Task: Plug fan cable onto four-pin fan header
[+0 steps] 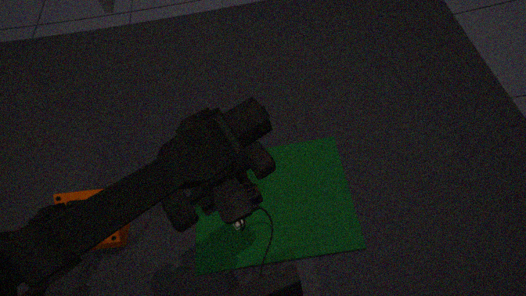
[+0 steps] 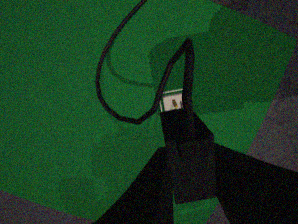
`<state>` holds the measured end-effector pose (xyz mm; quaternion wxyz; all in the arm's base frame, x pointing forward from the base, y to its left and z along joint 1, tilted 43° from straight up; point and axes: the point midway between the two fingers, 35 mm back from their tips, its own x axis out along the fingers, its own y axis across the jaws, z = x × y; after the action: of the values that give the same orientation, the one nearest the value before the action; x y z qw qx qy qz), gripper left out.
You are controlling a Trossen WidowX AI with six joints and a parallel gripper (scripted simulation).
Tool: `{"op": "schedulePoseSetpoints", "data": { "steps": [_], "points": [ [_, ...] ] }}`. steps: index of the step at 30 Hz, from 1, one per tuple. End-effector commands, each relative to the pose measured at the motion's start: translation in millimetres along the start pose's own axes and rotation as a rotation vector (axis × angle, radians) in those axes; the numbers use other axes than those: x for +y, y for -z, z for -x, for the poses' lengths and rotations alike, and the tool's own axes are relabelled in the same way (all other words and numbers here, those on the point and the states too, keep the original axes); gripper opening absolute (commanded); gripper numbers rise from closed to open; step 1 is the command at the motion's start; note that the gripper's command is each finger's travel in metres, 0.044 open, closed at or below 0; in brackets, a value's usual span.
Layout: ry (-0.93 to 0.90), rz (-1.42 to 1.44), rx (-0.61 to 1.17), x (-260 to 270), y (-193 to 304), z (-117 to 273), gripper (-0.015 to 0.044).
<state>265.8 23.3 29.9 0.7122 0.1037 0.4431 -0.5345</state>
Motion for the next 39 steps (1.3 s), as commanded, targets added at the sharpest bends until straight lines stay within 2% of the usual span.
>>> {"op": "schedulePoseSetpoints", "data": {
  "steps": [1,39],
  "points": [
    [0.017,0.01,-0.002,-4.1,0.8,-14.6,0.0],
    [0.017,0.012,-0.002,-1.6,-1.4,-16.3,0.0]
  ]
}}
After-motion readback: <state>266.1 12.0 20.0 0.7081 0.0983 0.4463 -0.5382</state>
